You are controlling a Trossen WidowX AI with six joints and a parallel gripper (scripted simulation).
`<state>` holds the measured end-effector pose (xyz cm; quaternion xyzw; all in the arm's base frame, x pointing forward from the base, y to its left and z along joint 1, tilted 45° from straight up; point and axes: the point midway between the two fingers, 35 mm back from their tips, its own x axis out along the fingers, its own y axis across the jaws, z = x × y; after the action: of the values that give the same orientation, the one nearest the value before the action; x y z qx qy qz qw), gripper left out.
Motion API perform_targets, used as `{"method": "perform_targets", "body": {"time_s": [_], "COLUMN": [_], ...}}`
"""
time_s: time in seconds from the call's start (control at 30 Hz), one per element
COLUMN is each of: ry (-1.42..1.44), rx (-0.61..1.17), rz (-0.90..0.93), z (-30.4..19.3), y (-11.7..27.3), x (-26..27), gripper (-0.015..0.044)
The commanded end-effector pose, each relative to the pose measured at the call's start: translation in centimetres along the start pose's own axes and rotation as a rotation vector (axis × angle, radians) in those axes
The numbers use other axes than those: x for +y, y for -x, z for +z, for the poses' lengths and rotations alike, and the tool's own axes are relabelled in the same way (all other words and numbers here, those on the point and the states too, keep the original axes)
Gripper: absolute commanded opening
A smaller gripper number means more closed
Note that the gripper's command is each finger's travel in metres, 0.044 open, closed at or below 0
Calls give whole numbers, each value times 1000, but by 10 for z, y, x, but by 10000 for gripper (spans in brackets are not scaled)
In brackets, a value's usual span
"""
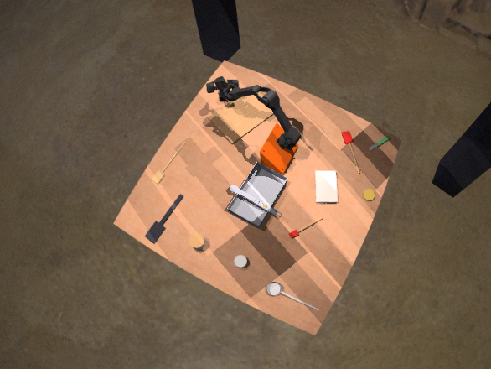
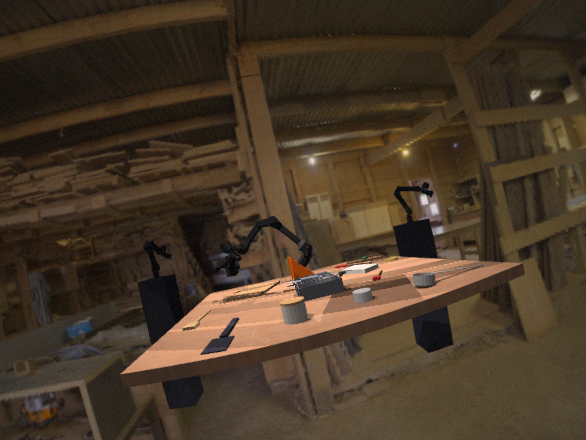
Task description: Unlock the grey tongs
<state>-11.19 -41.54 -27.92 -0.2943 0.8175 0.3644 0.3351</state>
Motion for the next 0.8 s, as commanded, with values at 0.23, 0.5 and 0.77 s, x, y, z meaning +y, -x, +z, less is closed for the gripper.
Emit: {"method": "perform_targets", "body": {"time_s": [0.23,0.5,0.77], "ry": [-7,-25,-30], "rx": [-3,-74,-239], "rz": [-153,-449,-690], "z": [-5,11,62], "y": [52,168,292], "x": [-45,-117,-154], "gripper": [260,260,260]}}
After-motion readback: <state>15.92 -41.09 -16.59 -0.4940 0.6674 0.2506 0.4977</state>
